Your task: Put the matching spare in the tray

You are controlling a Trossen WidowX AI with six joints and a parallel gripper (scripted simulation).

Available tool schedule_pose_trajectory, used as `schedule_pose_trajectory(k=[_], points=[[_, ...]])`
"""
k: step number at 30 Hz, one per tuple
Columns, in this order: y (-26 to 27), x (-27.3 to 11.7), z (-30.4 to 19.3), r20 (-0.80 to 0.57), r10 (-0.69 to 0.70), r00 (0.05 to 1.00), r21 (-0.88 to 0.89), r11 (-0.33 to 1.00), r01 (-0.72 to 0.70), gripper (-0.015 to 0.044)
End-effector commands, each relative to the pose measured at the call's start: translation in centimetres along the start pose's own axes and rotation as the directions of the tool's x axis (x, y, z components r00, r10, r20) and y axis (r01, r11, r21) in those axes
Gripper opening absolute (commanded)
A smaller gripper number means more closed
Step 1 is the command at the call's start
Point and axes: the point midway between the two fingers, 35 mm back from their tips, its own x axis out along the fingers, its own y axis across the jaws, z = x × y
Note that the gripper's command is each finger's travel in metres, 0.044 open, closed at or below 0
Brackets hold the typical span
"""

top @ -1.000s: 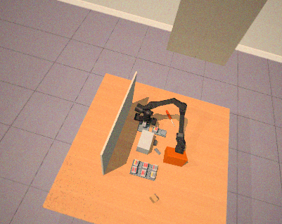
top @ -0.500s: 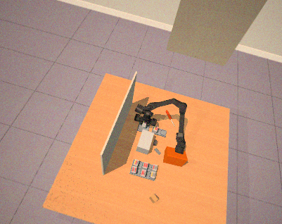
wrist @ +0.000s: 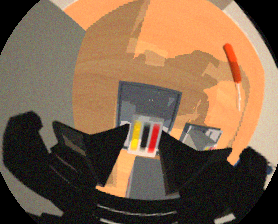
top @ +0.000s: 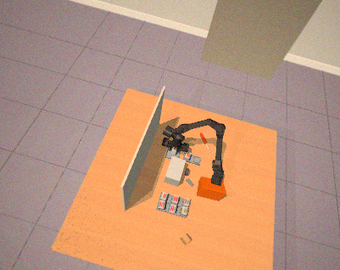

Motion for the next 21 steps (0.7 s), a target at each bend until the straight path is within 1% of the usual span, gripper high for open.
schedule_pose_trajectory(k=[1,6,8,9,13,15,21], points=[[0.0,0.0,0.0,0.0,-0.001,1.0,0.0,1.0,0.001,0.0315],[0.0,0.0,0.0,0.0,-0.001,1.0,0.0,1.0,0.001,0.044],[0.0,-0.3,0.0,-0.001,-0.001,1.0,0.0,1.0,0.001,0.044],[0.2,-1.2,-0.1,-0.003,-0.001,1.0,0.0,1.0,0.001,0.044],[0.3,-8.0,-0.2,-0.011,-0.002,1.0,-0.003,1.0,0.002,0.044],[0.1,-10.2,-0.1,-0.009,-0.002,1.0,-0.004,1.0,0.002,0.044],[0.0,-10.6,-0.1,-0.009,-0.002,1.0,-0.004,1.0,0.002,0.044]])
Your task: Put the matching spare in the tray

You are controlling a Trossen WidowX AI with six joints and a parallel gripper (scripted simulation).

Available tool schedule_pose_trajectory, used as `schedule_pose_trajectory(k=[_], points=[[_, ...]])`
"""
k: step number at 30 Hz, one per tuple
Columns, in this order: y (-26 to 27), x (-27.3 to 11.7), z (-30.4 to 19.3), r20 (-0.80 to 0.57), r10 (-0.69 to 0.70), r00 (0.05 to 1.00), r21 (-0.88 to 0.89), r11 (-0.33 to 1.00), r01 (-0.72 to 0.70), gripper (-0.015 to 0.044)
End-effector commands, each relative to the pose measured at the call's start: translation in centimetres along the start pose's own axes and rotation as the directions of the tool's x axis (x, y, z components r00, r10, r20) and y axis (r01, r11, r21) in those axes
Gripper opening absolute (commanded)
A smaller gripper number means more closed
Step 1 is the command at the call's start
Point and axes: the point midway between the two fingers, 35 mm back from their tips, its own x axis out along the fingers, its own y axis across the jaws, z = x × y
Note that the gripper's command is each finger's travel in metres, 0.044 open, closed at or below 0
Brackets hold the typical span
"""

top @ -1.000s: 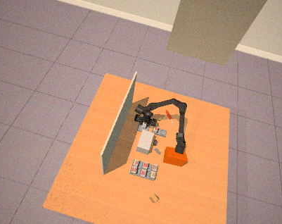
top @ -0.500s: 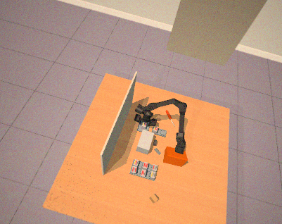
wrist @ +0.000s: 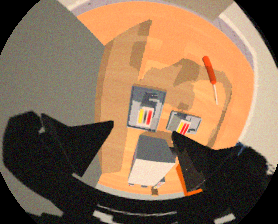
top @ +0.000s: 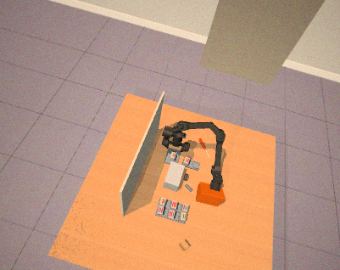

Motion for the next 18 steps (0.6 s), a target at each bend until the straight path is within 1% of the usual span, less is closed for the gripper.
schedule_pose_trajectory(k=[1,4,5,18], points=[[-0.38,-1.88,0.29,0.006,0.002,1.0,0.007,1.0,-0.002,0.044],[-0.38,-1.88,0.29,0.006,0.002,1.0,0.007,1.0,-0.002,0.044],[-0.18,-1.36,0.14,0.002,0.006,1.0,0.003,1.0,-0.006,0.044],[-0.18,-1.36,0.14,0.002,0.006,1.0,0.003,1.0,-0.006,0.044]])
